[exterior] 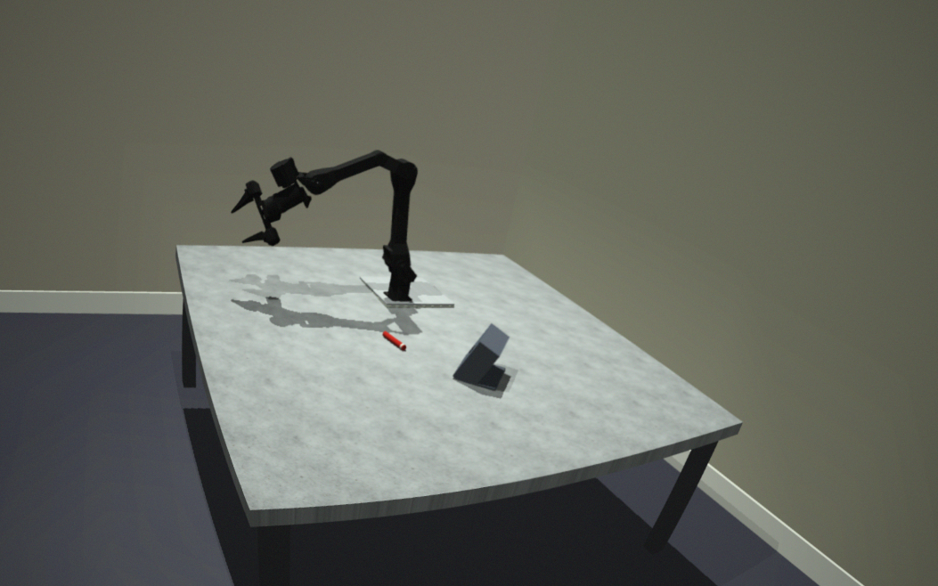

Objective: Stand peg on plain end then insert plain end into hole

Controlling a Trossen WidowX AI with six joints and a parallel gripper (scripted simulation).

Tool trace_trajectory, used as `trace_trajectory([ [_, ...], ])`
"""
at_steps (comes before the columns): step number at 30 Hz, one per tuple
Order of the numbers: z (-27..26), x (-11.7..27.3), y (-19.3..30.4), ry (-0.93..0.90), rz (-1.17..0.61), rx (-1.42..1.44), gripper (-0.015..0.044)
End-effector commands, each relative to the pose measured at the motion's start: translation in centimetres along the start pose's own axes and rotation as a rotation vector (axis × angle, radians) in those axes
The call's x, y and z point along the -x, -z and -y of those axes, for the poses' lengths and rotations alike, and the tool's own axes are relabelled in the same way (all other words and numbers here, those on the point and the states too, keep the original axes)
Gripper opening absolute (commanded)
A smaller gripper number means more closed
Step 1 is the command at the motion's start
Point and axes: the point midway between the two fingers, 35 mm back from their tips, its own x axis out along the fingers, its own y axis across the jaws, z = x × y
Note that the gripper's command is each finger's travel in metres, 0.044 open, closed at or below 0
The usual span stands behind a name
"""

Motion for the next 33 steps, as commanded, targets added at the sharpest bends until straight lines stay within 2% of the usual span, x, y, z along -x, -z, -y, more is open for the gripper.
trace_trajectory([
  [1,1.1,0.3,1.5,0.034,-0.026,0.108,0.044],
  [33,14.4,5.4,10.6,0.299,-0.318,1.087,0.044],
])
